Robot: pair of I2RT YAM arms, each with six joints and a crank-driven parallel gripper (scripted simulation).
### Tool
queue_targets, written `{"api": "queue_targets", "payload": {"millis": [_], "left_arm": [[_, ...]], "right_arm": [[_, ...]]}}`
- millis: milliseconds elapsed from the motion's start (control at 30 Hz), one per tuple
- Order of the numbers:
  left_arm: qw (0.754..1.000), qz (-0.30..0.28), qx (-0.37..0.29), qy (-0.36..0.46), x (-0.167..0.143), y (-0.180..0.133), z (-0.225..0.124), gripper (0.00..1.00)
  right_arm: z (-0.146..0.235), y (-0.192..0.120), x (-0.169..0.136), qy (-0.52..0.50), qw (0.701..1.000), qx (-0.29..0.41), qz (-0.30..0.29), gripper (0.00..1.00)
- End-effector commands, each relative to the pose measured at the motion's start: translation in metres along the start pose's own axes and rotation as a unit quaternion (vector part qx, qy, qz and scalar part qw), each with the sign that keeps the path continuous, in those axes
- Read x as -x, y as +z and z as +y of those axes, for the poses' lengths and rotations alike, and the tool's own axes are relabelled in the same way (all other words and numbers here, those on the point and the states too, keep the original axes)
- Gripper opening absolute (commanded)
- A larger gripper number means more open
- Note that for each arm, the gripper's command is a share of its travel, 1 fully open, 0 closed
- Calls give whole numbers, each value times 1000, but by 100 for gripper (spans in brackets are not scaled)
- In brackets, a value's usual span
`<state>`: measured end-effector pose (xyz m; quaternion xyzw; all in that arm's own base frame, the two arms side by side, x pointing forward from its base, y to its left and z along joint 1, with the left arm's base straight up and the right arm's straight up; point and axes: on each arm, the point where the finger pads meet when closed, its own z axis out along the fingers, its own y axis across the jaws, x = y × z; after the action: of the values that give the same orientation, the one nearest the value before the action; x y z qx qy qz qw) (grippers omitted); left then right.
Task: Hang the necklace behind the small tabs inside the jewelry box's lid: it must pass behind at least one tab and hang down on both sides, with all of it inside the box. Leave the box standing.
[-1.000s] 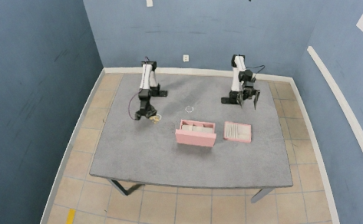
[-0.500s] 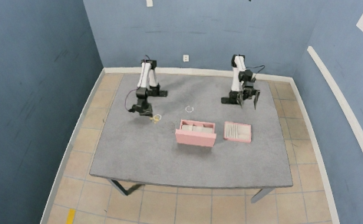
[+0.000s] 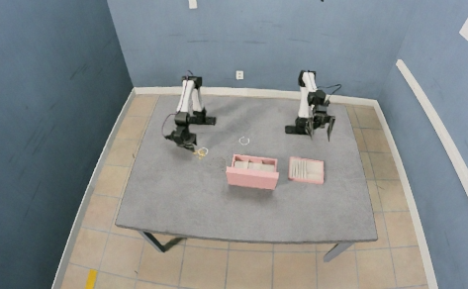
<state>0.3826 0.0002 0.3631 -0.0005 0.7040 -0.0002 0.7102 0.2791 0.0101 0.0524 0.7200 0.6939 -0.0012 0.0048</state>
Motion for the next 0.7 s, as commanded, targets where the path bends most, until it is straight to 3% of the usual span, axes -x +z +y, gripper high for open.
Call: {"api": "queue_targets", "payload": {"millis": [0, 367, 667], "left_arm": [[1000, -11, 5, 2, 9, -4, 3, 100], [1000, -11, 5, 2, 9, -4, 3, 100], [1000, -11, 5, 2, 9, -4, 3, 100]], "right_arm": [[3, 5, 3, -2, 1000, 5, -2, 59], [11, 5, 1, -1, 1000, 20, 2, 59], [2, 23, 0, -6, 1000, -1, 5, 59]]}}
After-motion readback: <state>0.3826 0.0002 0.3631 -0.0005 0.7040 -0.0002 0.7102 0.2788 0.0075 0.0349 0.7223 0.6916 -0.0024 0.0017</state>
